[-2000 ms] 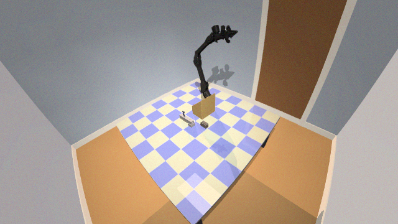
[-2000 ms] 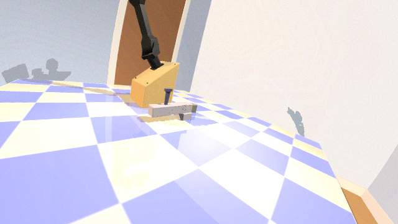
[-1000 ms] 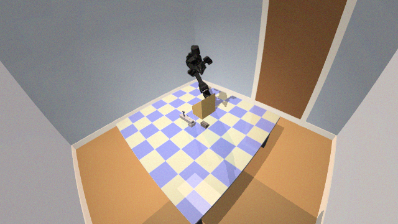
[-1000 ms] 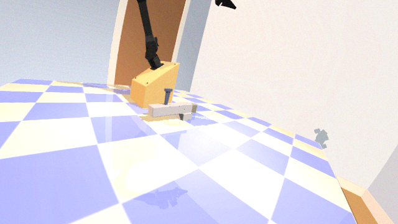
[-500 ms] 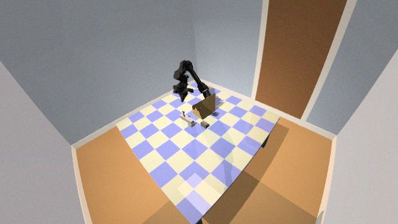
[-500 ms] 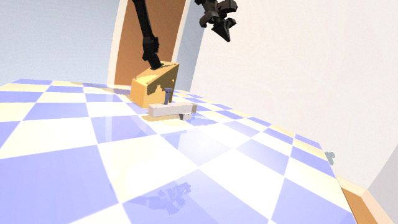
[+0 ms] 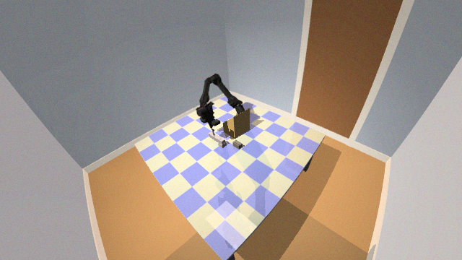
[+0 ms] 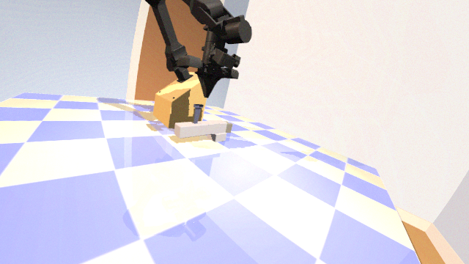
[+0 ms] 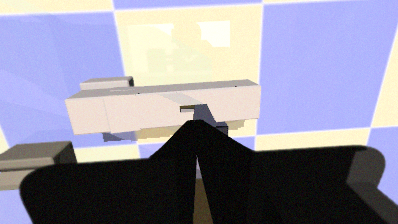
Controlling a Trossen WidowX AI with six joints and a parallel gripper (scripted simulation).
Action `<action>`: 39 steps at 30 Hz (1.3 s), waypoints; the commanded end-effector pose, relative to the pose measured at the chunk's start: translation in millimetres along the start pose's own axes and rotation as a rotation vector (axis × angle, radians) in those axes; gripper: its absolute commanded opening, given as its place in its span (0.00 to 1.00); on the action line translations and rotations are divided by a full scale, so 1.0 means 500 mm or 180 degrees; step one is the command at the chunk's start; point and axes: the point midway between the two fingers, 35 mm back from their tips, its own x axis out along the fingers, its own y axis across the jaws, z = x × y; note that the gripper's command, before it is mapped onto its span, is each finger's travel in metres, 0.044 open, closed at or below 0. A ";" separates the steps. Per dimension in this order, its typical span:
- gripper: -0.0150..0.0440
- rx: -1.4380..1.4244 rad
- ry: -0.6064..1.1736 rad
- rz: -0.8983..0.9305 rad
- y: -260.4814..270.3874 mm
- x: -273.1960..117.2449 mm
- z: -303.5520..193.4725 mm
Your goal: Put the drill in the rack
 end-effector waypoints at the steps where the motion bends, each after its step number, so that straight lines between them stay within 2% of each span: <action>1: 0.25 -0.0068 0.0185 -0.0081 -0.019 0.026 -0.034; 39: 0.25 -0.0069 0.0187 -0.0083 -0.019 0.051 -0.053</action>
